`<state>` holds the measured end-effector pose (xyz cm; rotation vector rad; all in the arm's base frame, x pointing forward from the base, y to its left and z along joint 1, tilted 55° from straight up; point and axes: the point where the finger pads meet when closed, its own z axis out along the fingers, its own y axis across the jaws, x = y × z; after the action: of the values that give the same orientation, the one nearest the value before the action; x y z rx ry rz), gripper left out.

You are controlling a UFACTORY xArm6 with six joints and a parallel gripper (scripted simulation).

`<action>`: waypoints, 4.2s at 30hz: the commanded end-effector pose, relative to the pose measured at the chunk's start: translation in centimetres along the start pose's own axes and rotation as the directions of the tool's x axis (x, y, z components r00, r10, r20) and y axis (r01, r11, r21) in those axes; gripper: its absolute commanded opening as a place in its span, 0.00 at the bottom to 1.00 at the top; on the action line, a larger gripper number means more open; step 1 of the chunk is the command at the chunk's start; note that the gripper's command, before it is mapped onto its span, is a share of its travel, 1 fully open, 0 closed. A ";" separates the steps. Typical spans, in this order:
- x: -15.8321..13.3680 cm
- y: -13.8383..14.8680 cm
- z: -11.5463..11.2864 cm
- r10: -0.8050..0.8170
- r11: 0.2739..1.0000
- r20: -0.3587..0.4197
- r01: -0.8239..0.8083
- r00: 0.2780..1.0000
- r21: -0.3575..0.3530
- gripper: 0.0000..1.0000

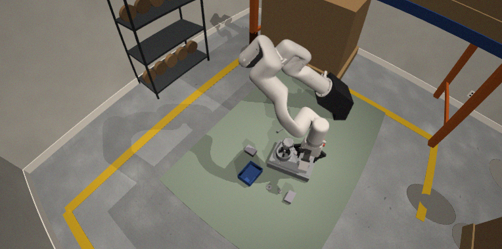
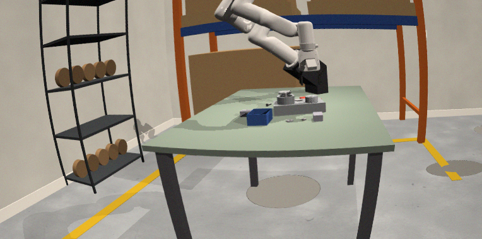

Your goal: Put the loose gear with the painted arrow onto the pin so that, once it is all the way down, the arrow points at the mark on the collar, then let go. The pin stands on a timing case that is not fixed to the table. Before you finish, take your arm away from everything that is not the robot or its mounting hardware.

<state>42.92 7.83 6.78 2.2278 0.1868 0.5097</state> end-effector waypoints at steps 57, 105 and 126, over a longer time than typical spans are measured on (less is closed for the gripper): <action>0.1 -0.1 3.7 0.001 1.000 -0.002 -0.001 1.000 0.001 0.93; 0.2 -0.1 3.7 0.001 1.000 -0.002 -0.001 1.000 0.001 0.93; 0.2 -0.1 4.7 0.001 1.000 -0.002 -0.001 1.000 0.001 0.93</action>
<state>44.87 4.76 4.14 2.2280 0.1866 0.5099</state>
